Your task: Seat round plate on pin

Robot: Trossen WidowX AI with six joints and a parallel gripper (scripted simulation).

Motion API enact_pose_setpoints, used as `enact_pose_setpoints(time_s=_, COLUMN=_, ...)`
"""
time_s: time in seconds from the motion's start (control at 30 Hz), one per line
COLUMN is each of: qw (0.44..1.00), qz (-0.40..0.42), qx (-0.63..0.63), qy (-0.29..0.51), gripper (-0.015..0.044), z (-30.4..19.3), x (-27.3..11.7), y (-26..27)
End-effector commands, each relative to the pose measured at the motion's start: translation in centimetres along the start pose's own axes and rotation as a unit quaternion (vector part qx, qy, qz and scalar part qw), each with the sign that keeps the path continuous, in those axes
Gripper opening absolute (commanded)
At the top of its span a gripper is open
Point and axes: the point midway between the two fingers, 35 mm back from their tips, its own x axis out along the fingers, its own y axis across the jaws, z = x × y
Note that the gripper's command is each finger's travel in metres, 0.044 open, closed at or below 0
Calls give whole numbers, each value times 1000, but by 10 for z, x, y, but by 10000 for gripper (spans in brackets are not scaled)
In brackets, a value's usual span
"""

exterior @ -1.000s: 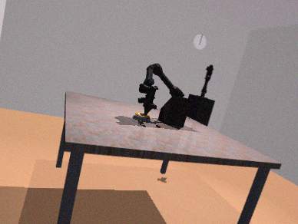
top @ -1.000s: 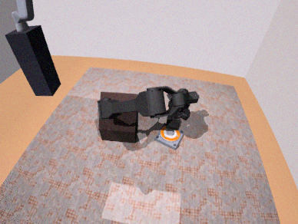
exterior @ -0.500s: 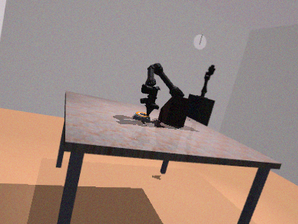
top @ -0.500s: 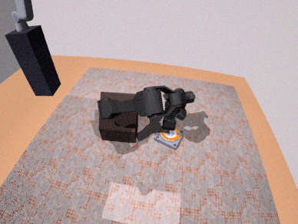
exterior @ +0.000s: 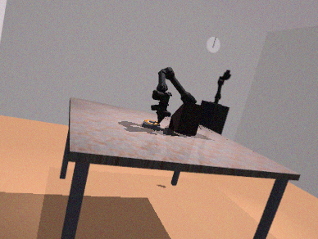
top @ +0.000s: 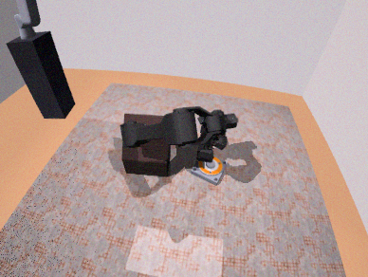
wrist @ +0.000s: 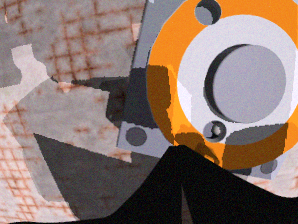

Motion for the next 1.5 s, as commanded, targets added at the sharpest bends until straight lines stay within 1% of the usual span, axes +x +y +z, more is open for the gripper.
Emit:
enact_pose_setpoints(time_s=0.0, qw=1000, qz=-2, qx=0, qy=0, gripper=0, z=-2, x=0, y=-3)
enact_pose_setpoints(time_s=0.5, qw=1000, qz=-2, qx=0, qy=0, gripper=0, z=-7, x=-1, y=-9)
enact_pose_setpoints(time_s=0.8, qw=1000, qz=-1, qx=0, qy=0, gripper=0, z=-10, x=-43, y=-8)
enact_pose_setpoints(time_s=0.87, qw=1000, qz=-1, qx=0, qy=0, gripper=0, z=-11, x=-47, y=-8)
enact_pose_setpoints(time_s=0.9, qw=1000, qz=-3, qx=-5, qy=0, gripper=0, z=-11, x=-39, y=-7)
enact_pose_setpoints(time_s=1.47, qw=1000, qz=-3, qx=-5, qy=0, gripper=0, z=-11, x=-39, y=-7)
